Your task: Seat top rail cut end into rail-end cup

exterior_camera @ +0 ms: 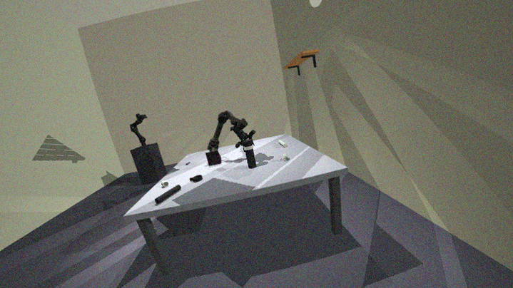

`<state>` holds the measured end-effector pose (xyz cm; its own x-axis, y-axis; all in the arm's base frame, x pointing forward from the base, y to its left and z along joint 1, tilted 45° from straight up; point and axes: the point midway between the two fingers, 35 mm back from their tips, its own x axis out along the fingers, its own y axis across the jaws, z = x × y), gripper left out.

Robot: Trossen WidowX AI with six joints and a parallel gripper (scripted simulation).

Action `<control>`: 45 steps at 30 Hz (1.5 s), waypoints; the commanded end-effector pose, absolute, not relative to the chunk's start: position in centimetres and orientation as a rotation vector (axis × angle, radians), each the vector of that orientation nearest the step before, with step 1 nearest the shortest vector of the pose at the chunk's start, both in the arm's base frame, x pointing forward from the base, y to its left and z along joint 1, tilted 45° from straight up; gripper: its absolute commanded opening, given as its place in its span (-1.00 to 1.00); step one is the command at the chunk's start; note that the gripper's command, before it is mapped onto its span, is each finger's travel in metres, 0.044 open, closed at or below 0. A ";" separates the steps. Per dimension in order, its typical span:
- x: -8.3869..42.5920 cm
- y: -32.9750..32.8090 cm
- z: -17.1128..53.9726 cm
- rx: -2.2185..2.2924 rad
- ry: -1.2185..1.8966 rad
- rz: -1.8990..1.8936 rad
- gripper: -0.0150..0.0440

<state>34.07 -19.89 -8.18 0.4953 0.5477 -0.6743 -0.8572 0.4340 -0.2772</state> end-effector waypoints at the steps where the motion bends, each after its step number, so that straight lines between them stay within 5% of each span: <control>1: 33.8 -19.9 -8.2 -0.672 0.514 0.941 -0.49; 45: 32.3 -19.8 -8.2 -0.759 0.379 1.007 -0.49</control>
